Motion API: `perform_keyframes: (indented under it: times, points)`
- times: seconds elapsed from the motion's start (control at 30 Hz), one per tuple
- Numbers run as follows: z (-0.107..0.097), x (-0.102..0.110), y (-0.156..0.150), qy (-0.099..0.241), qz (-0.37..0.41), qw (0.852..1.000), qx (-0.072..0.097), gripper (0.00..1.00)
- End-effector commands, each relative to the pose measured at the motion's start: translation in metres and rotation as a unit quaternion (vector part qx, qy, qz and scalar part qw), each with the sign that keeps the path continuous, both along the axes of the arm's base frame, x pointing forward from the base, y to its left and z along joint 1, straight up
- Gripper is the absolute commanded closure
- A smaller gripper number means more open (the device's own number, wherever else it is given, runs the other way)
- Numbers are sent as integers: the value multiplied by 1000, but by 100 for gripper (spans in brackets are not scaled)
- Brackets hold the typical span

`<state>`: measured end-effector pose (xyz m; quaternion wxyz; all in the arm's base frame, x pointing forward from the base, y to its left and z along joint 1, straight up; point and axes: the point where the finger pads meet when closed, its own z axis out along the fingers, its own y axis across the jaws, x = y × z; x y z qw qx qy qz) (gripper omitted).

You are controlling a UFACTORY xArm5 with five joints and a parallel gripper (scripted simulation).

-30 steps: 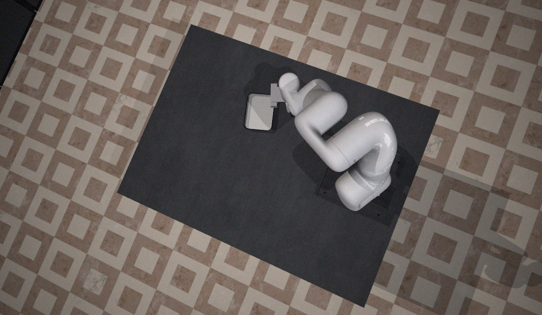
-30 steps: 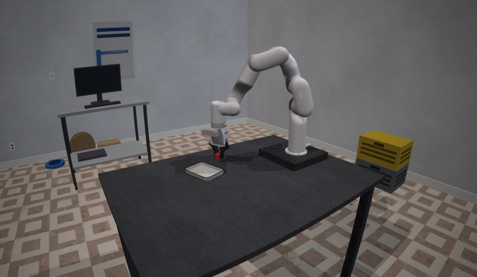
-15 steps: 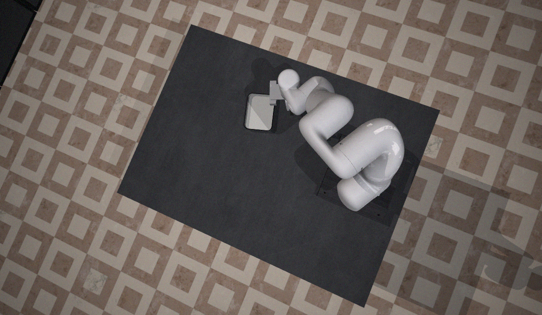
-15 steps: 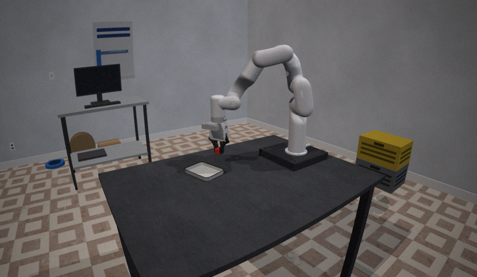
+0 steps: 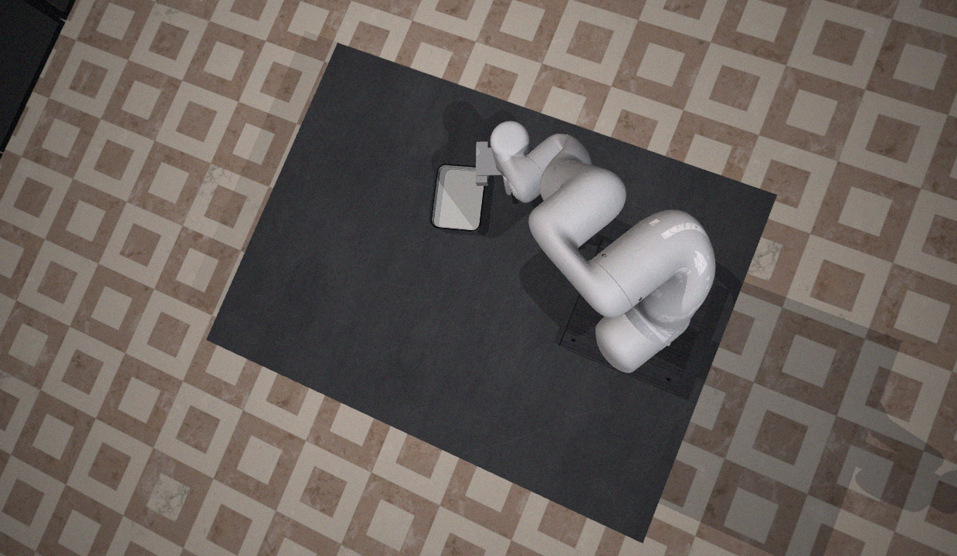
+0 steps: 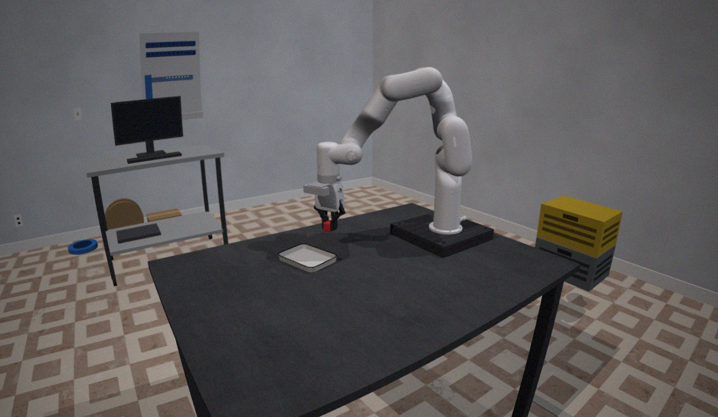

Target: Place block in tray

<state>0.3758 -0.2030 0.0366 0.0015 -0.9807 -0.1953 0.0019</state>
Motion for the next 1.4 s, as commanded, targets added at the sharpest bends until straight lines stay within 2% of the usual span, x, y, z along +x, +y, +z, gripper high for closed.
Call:
perform_keyframes:
  times: [0.0,0.07,0.1,0.17,0.23,0.33,0.4,0.43,1.37]
  points:
    - [2,1,-1,-2,0,1000,-1,100]
    - [2,3,0,-2,0,1000,-1,100]
    - [2,14,7,-2,0,1000,-1,100]
    - [1,62,36,-2,0,1000,-1,100]
    - [2,74,40,-2,0,1000,-1,100]
    - [2,104,59,-2,0,1000,-1,100]
    - [2,104,59,-2,0,1000,-1,100]
    - [1,133,74,-2,0,1000,-1,100]
    - [1,133,74,-2,0,1000,-1,100]
